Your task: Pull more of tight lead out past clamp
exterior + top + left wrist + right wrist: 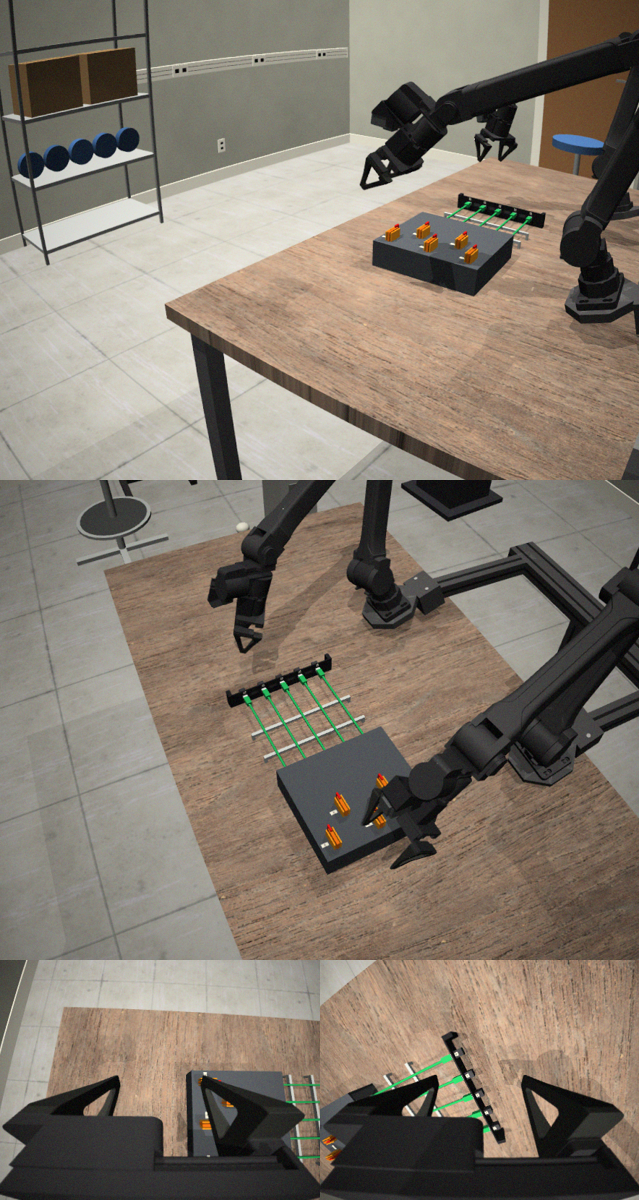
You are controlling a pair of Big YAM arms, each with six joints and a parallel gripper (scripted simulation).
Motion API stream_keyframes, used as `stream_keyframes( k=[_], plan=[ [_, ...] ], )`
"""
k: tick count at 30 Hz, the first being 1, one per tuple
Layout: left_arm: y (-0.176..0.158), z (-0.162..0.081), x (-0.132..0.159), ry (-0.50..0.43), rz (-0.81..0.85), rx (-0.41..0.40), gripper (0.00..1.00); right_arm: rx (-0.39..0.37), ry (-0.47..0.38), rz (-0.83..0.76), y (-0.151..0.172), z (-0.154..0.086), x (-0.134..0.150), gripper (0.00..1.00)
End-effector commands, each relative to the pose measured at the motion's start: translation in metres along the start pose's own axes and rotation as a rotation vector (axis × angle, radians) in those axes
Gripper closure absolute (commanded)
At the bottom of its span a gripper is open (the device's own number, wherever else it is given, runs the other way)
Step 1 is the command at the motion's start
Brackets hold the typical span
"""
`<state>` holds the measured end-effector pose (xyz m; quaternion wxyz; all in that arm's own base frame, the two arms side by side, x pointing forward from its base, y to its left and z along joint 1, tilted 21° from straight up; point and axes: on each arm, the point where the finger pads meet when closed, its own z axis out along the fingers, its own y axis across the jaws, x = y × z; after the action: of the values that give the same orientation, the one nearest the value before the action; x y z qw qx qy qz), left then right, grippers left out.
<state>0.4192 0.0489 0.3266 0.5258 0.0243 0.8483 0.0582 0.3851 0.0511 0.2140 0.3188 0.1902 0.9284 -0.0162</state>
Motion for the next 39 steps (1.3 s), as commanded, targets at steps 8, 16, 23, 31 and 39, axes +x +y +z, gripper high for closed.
stream_keyframes(
  k=[8,16,23,31,39],
  plan=[
    [0.001,-0.002,-0.005,-0.01,0.001,-0.001,0.0,-0.005,-0.008,0.002,0.001,-0.003,-0.003,0.0],
    [0.001,-0.002,-0.005,-0.01,0.001,-0.001,0.0,-0.005,-0.008,0.002,0.001,-0.003,-0.003,0.0],
    [-0.028,-0.007,0.003,-0.032,0.05,0.039,0.0,-0.055,-0.04,-0.163,0.018,-0.007,0.019,0.0],
    [-0.124,-0.04,0.011,-0.122,0.181,0.155,0.0,-0.186,-0.148,-0.512,0.077,-0.025,0.073,0.0],
    [-0.204,-0.095,0.034,-0.241,0.289,0.277,0.0,-0.275,-0.214,-0.806,0.123,-0.03,0.122,0.0]
  ],
)
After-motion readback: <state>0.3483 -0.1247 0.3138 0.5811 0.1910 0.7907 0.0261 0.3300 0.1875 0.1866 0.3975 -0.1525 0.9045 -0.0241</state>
